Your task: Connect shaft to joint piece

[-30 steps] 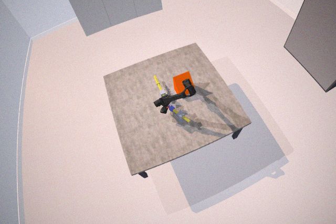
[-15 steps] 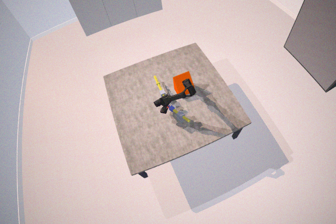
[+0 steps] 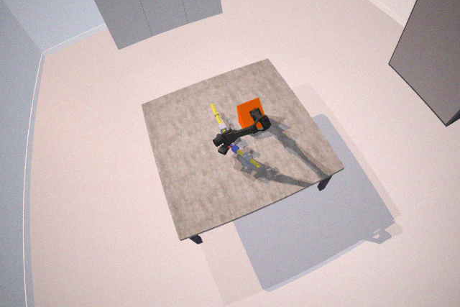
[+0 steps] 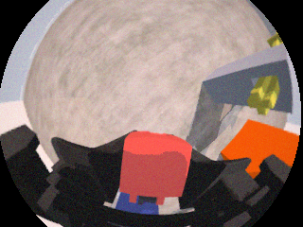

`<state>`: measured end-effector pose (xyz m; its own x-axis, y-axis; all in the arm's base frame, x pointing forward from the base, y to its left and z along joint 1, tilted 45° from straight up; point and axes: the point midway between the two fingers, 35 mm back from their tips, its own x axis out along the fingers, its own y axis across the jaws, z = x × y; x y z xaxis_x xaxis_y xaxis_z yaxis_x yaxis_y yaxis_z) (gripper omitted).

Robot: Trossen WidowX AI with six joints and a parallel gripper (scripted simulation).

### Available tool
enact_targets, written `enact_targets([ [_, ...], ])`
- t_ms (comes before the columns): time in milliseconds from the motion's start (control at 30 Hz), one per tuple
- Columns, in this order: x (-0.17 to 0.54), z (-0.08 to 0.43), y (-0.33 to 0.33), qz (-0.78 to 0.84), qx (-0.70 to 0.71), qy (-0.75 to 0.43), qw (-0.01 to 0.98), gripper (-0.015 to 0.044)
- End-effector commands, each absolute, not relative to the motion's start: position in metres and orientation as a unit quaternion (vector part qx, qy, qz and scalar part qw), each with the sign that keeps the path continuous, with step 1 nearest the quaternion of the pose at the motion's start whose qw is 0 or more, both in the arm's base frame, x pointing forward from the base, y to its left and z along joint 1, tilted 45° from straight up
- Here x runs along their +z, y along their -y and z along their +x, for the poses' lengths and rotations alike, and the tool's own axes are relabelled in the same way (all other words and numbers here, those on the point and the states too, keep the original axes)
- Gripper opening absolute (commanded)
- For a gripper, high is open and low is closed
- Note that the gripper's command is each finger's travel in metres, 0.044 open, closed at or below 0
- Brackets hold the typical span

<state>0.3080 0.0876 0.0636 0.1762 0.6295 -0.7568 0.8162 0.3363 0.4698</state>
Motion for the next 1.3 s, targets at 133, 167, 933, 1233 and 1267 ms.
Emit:
enact_targets([
  [133,0.0628,0.3047,-0.0841,0.59,-0.152,-0.617,0.498,0.0],
  [167,0.0627,0.3043,-0.0838,0.592,-0.159,-0.615,0.496,0.0],
  [933,0.0626,0.303,-0.0821,0.601,-0.19,-0.604,0.487,0.0],
  [1233,0.0626,0.303,-0.0821,0.601,-0.19,-0.604,0.487,0.0],
  [1267,0.0626,0.303,-0.0821,0.601,-0.19,-0.604,0.487,0.0],
])
